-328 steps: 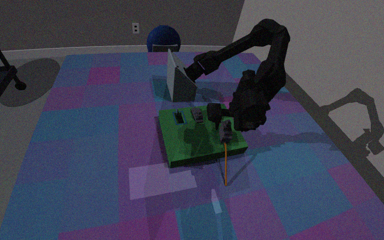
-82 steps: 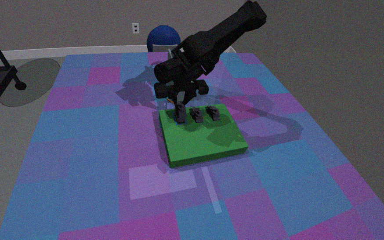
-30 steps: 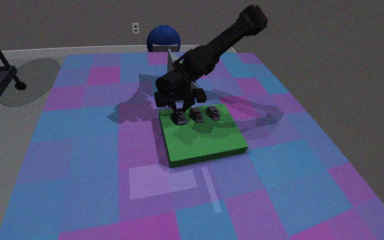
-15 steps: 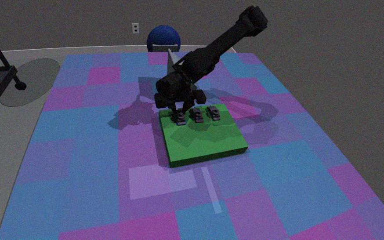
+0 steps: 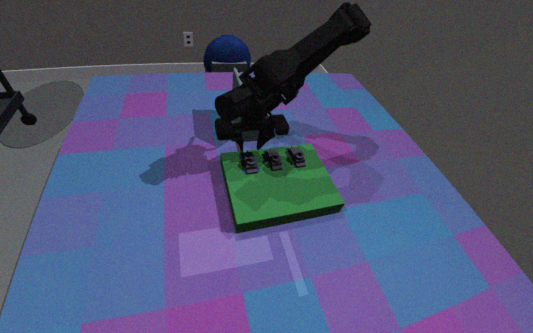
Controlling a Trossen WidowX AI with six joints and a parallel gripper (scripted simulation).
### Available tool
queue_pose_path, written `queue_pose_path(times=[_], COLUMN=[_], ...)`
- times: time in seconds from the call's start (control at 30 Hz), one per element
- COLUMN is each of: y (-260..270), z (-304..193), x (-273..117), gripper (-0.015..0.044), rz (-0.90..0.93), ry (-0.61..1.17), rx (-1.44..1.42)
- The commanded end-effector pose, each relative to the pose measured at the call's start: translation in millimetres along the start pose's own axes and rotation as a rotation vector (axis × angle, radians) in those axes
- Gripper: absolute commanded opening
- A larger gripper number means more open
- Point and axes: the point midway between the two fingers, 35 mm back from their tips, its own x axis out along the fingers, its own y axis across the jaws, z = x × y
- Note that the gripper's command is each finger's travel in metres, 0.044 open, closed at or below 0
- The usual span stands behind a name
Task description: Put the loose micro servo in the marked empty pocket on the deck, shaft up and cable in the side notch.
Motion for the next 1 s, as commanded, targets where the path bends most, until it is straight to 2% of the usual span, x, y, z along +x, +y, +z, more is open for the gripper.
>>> queue_pose_path(times=[0.0, 0.2, 0.4, 0.57, 0.77, 0.97], y=[4, 7, 0, 0, -2, -2], z=[-14, -64, -110, -111, -102, -102], x=[-9, -39, -67, -70, -115, -115], gripper=[0.0292, 0.044, 0.044, 0.044, 0.044, 0.044], rz=[0.008, 0.009, 0.006, 0.006, 0.012, 0.012], ry=[0.005, 0.004, 0.004, 0.004, 0.005, 0.005], rx=[-0.007, -0.014, -0.011, -0.012, -0.024, -0.024])
